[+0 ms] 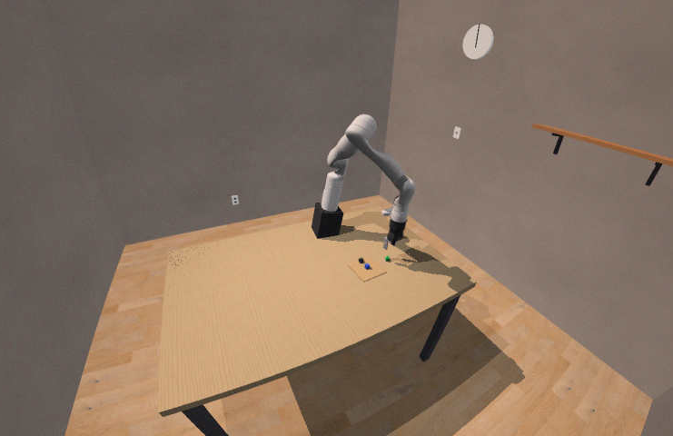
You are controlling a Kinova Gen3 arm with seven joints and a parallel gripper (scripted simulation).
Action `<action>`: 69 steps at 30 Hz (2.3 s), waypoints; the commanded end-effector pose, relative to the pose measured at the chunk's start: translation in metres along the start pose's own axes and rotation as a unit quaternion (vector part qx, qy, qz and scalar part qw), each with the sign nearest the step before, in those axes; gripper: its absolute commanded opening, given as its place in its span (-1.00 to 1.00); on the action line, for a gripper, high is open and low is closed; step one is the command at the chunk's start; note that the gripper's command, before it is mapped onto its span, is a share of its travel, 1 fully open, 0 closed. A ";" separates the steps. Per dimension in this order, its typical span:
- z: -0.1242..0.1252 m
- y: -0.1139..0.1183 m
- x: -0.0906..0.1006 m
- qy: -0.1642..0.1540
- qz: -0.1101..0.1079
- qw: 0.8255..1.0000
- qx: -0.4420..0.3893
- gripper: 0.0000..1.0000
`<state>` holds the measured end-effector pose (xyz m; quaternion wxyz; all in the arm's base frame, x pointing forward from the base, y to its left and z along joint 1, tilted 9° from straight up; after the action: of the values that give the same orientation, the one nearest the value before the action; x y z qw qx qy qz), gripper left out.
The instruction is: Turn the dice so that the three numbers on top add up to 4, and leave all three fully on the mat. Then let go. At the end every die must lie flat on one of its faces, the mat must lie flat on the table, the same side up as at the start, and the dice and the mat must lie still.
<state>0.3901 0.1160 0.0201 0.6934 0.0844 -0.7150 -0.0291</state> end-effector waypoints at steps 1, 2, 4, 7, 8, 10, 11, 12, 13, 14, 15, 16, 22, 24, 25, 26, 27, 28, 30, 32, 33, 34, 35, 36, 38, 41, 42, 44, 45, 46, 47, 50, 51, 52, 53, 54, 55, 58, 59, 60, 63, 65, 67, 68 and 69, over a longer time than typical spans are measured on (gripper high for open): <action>-0.002 -0.001 0.000 -0.003 0.002 1.000 -0.023 1.00; -0.002 -0.001 -0.001 -0.003 0.002 0.999 -0.034 1.00; -0.003 -0.001 -0.002 -0.004 0.002 0.999 -0.053 1.00; -0.004 -0.002 -0.002 -0.005 0.002 0.997 -0.075 1.00; -0.004 -0.002 -0.003 -0.005 0.002 0.997 -0.080 1.00; -0.005 -0.002 -0.003 -0.006 0.002 0.996 -0.087 1.00; -0.005 -0.002 -0.003 -0.006 0.002 0.996 -0.090 1.00; -0.005 -0.002 -0.003 -0.006 0.002 0.996 -0.092 1.00; -0.005 -0.002 -0.003 -0.006 0.002 0.996 -0.092 1.00; -0.005 -0.002 -0.003 -0.006 0.002 0.996 -0.092 1.00; -0.005 -0.002 -0.003 -0.006 0.002 0.996 -0.093 1.00; -0.005 -0.002 -0.003 -0.006 0.002 0.996 -0.094 1.00; -0.005 -0.002 -0.003 -0.006 0.002 0.995 -0.095 0.40; -0.005 -0.002 -0.003 -0.006 0.002 0.995 -0.095 0.40; -0.005 -0.002 -0.003 -0.006 0.002 0.995 -0.095 0.40; -0.005 -0.002 -0.003 -0.006 0.002 0.995 -0.095 0.40; -0.005 -0.002 -0.003 -0.006 0.002 0.995 -0.095 0.40; -0.005 -0.002 -0.003 -0.006 0.002 0.995 -0.095 0.40; -0.005 -0.002 -0.003 -0.006 0.002 0.995 -0.095 0.40; -0.005 -0.002 -0.003 -0.006 0.002 0.995 -0.095 0.40; -0.005 -0.002 -0.003 -0.006 0.002 0.995 -0.095 0.40; -0.005 -0.002 -0.003 -0.006 0.002 0.995 -0.095 0.40; -0.005 -0.002 -0.003 -0.006 0.002 0.995 -0.095 0.40; -0.005 -0.002 -0.003 -0.006 0.002 0.995 -0.095 0.40; -0.005 -0.002 -0.003 -0.006 0.002 0.995 -0.095 0.40; -0.005 -0.002 -0.003 -0.006 0.002 0.995 -0.095 0.40; -0.005 -0.002 -0.003 -0.006 0.002 0.995 -0.095 0.40; -0.005 -0.002 -0.003 -0.006 0.002 0.995 -0.095 0.40; -0.005 -0.002 -0.003 -0.006 0.002 0.995 -0.095 0.40; -0.005 -0.002 -0.003 -0.006 0.002 0.995 -0.095 0.40; -0.005 -0.002 -0.003 -0.006 0.002 0.995 -0.095 0.40; -0.005 -0.002 -0.003 -0.006 0.002 0.995 -0.095 0.40; -0.005 -0.002 -0.003 -0.006 0.002 0.995 -0.095 0.40; -0.005 -0.002 -0.003 -0.006 0.002 0.995 -0.095 0.40; -0.005 -0.002 -0.003 -0.006 0.002 0.995 -0.095 0.40; -0.005 -0.002 -0.003 -0.006 0.002 0.995 -0.095 0.40; -0.005 -0.002 -0.003 -0.006 0.002 0.995 -0.095 0.40; -0.005 -0.002 -0.004 -0.006 0.002 0.995 -0.095 0.40; -0.005 -0.002 -0.004 -0.006 0.002 0.995 -0.095 0.40; -0.005 -0.002 -0.004 -0.006 0.002 0.995 -0.095 0.40; -0.005 -0.002 -0.005 -0.006 0.002 0.995 -0.095 0.40; -0.005 -0.002 -0.005 -0.006 0.002 0.995 -0.095 0.40; -0.005 -0.002 -0.006 -0.006 0.002 0.995 -0.095 0.40; -0.005 -0.002 -0.007 -0.006 0.002 0.995 -0.095 0.40; -0.005 -0.002 -0.008 -0.006 0.002 0.995 -0.095 0.40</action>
<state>0.3955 0.1149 0.0132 0.6937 0.0161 -0.7136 -0.0964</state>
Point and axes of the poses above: the point where the finger pads meet when closed, its own x axis back along the fingers, its own y axis across the jaws, z = x × y, the point moved 4 cm from there along x, back along the fingers, and after that the axes turned 2 degrees about x, right-handed, at the moved point
